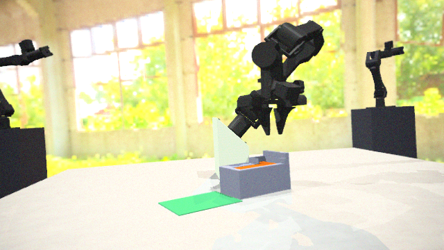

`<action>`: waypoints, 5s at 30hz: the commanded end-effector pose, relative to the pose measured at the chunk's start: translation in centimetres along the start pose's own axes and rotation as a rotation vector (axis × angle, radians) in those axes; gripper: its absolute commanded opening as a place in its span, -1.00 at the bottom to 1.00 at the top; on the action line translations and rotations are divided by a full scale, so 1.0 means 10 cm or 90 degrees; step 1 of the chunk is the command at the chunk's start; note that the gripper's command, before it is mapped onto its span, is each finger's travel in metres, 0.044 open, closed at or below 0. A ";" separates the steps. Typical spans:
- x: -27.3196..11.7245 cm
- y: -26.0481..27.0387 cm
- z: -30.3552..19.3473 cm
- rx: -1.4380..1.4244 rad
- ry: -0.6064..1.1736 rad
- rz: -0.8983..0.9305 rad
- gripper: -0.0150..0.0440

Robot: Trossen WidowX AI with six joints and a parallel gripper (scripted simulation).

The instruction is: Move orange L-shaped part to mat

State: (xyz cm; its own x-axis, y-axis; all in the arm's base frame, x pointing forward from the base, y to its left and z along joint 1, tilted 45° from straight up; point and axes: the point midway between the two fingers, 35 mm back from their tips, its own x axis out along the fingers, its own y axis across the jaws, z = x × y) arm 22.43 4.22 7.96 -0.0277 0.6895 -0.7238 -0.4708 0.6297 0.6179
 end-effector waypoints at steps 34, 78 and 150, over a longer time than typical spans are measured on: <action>0.94 0.06 -0.05 0.008 0.007 0.015 0.12; 0.29 0.05 -0.01 0.009 0.010 0.006 0.12; 0.19 -0.73 0.05 1.007 0.015 0.003 0.46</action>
State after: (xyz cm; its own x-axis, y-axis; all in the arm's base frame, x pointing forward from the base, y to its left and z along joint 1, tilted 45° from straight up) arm 26.61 0.20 3.22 -0.0343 0.6903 -0.7227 0.8799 0.3638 0.3057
